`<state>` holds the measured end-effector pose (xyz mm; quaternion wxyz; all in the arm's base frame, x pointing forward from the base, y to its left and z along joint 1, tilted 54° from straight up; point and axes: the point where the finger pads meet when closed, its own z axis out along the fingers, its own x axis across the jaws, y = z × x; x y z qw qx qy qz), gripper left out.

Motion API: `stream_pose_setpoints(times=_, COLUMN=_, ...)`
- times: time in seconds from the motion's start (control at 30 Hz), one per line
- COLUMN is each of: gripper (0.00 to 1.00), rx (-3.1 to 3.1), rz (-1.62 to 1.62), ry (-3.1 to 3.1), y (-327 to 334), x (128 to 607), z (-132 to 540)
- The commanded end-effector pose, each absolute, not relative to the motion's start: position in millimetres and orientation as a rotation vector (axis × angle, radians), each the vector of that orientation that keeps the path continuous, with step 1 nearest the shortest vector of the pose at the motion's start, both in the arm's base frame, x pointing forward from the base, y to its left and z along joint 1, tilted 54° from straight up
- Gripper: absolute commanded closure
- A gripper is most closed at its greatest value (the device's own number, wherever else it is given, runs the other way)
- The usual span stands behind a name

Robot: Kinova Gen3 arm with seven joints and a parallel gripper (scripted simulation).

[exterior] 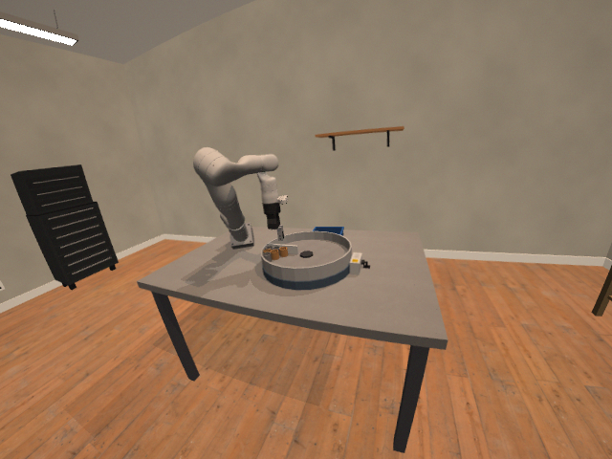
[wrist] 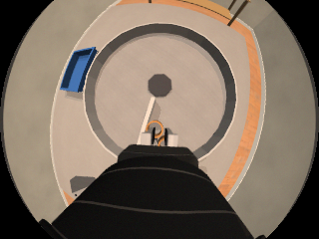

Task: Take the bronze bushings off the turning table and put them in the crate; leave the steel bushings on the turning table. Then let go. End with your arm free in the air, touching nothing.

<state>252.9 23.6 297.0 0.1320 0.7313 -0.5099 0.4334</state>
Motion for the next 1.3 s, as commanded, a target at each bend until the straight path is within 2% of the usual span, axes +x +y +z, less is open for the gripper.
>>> stream_pose_setpoints(times=0.0, gripper=0.55, rx=2.123, rz=1.258, ry=-1.479, y=24, x=253, z=297)
stream_pose_setpoints(times=1.27, gripper=0.55, rx=2.123, rz=1.258, ry=-1.479, y=5, x=268, z=280)
